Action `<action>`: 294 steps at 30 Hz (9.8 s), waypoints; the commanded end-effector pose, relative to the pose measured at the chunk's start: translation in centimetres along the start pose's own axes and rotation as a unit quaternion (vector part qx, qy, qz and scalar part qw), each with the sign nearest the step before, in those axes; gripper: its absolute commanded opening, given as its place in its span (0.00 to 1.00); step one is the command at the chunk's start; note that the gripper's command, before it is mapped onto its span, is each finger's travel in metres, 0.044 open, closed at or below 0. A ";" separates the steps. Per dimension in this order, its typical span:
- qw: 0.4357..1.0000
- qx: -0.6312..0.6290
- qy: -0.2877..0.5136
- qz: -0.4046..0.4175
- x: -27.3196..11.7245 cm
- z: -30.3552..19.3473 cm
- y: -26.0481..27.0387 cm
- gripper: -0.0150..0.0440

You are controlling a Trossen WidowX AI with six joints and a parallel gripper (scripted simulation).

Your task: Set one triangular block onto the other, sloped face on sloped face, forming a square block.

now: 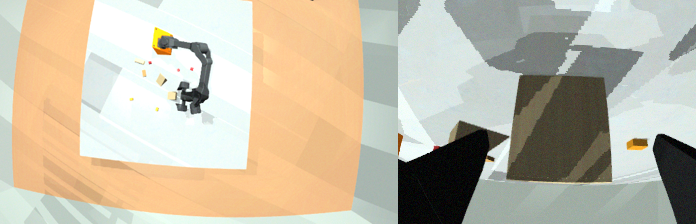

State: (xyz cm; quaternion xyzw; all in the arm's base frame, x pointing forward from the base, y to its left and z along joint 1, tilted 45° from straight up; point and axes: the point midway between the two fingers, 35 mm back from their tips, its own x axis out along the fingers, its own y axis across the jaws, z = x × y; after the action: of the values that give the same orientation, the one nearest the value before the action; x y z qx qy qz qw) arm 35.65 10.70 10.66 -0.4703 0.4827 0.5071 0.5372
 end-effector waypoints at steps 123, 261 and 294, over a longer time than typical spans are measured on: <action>0.822 0.004 -0.569 0.015 7.4 -8.6 1.0 1.00; 0.996 -0.078 -0.022 0.030 3.8 -13.4 1.5 0.25; 0.856 -0.395 -0.305 -0.135 3.9 -15.4 1.3 0.25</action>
State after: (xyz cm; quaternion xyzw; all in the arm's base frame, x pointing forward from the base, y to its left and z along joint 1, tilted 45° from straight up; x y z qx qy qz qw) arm 33.44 -3.67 4.98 -0.5109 0.0327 0.7087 0.4855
